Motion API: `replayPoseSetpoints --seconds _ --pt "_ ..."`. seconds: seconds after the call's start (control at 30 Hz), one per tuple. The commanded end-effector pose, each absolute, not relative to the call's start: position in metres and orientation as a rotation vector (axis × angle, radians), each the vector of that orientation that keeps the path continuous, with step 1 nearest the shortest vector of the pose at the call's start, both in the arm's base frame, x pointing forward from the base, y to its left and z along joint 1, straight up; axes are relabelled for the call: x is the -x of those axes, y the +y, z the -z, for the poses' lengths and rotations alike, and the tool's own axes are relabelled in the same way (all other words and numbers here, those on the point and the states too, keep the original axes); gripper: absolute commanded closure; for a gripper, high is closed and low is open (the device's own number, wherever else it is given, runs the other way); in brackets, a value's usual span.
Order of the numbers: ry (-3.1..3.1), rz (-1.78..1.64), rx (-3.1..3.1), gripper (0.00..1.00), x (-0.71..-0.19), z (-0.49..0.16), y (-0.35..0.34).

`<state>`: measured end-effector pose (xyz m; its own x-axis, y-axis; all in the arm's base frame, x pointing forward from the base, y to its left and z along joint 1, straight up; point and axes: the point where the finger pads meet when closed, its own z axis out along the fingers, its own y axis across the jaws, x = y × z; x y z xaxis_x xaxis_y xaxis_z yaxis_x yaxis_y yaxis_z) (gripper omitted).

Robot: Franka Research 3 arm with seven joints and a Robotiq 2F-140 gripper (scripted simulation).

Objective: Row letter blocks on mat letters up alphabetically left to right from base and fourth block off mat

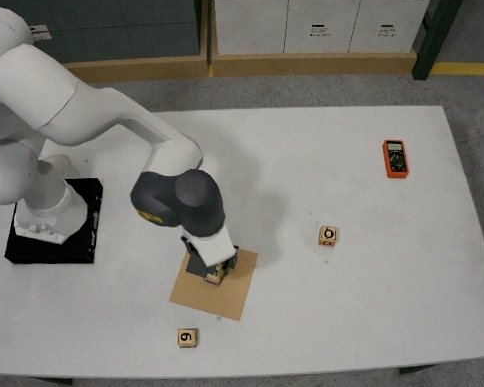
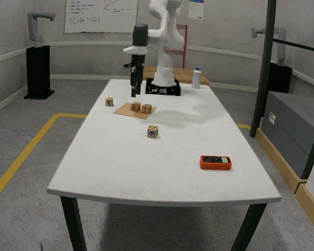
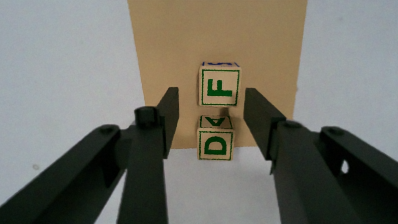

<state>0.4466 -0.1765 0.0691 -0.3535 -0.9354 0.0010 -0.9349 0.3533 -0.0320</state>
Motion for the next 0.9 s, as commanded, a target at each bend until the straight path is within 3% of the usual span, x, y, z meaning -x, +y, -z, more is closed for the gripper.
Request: replayPoseSetpoints --seconds 0.0,0.1,0.13,0.87 --pt "2.602 0.012 1.762 0.56 -0.4388 -0.0705 -0.1739" --pt "2.601 0.012 1.762 0.56 -0.4388 -0.0714 -0.1739" --pt "2.601 0.012 1.762 0.00 -0.4388 -0.0714 -0.1739" --pt "2.607 0.012 1.753 0.00 -0.4409 -0.0718 -0.1739"
